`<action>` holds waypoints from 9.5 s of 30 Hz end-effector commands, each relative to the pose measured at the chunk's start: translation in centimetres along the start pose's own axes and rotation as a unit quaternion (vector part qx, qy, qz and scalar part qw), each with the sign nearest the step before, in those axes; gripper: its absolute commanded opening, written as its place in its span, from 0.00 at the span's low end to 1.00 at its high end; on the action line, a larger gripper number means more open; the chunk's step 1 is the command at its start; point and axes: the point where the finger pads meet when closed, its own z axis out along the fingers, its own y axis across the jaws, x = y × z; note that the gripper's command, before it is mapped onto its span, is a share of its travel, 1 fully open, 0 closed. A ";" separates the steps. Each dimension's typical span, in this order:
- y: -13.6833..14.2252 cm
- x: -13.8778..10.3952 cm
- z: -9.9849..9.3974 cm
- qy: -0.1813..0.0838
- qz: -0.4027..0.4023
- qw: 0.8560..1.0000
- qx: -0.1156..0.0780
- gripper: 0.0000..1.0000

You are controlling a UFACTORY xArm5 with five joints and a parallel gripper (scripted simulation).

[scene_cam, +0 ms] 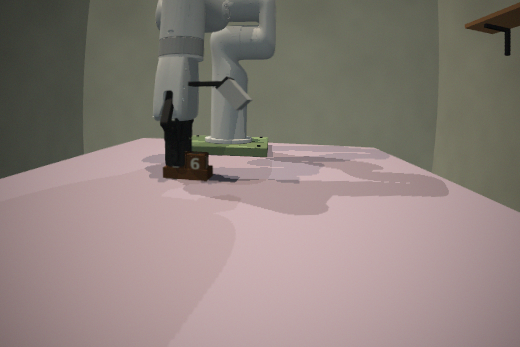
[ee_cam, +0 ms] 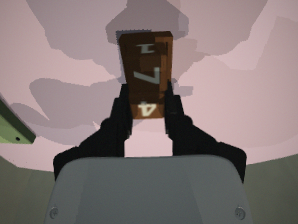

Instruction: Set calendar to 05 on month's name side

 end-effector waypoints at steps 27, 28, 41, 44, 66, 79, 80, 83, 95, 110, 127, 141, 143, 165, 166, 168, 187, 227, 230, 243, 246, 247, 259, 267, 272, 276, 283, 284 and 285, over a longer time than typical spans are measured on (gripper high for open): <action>0.1 0.0 -0.1 0.000 0.000 1.000 -0.001 0.27; 0.1 0.0 -0.1 0.000 0.000 1.000 -0.001 0.27; 0.1 0.1 -5.7 0.000 0.000 1.000 -0.001 0.27; 0.1 0.1 -7.8 0.000 0.000 1.000 -0.001 0.27; 0.1 0.1 -10.0 0.000 -0.005 1.000 -0.001 0.27; 0.1 0.1 -10.0 0.000 -0.149 0.989 -0.001 0.27; 0.1 0.1 -10.0 0.000 -0.150 0.989 -0.001 0.27; 0.1 0.1 -10.0 0.000 -0.189 0.982 -0.001 0.27; 0.1 0.1 -10.0 -0.001 -0.345 0.939 -0.001 0.27; 0.1 0.1 -10.0 -0.001 -0.546 0.838 -0.001 0.27; 0.2 0.1 -10.0 -0.001 -0.730 0.683 -0.001 0.27; 0.2 0.1 -10.0 -0.001 -0.847 0.531 -0.001 0.27; 0.2 0.1 -10.1 -0.001 -0.859 0.512 -0.001 0.27; 0.2 0.1 -10.1 -0.002 -0.974 0.225 0.000 0.27; 0.2 0.1 -10.1 -0.002 -0.978 0.207 0.000 0.27; 0.2 0.1 -10.1 -0.002 -0.980 0.199 0.000 0.27; 0.2 0.1 -10.1 -0.002 -1.000 0.005 0.000 0.27; 0.2 0.1 -5.4 -0.001 -1.000 0.000 0.000 0.27; 0.2 0.1 -4.6 -0.001 -1.000 0.000 0.000 0.27; 0.2 0.1 -3.5 -0.001 -1.000 0.000 0.000 0.27; 0.2 0.1 -3.5 -0.001 -1.000 0.000 0.000 0.27; 0.2 0.1 -3.5 -0.001 -1.000 0.000 0.000 0.27; 0.2 0.1 -3.5 -0.001 -1.000 0.000 0.000 0.27; 0.2 0.1 -3.5 -0.001 -1.000 0.000 0.000 0.27; 0.2 0.1 -3.5 -0.001 -1.000 0.000 0.000 0.27; 0.2 0.1 -3.5 -0.001 -1.000 0.000 0.000 0.27; 0.2 0.1 -3.5 -0.001 -1.000 0.000 0.000 0.27; 0.2 0.1 -3.5 -0.001 -1.000 0.000 0.000 0.27; 0.2 0.1 -3.5 -0.001 -1.000 0.000 0.000 0.27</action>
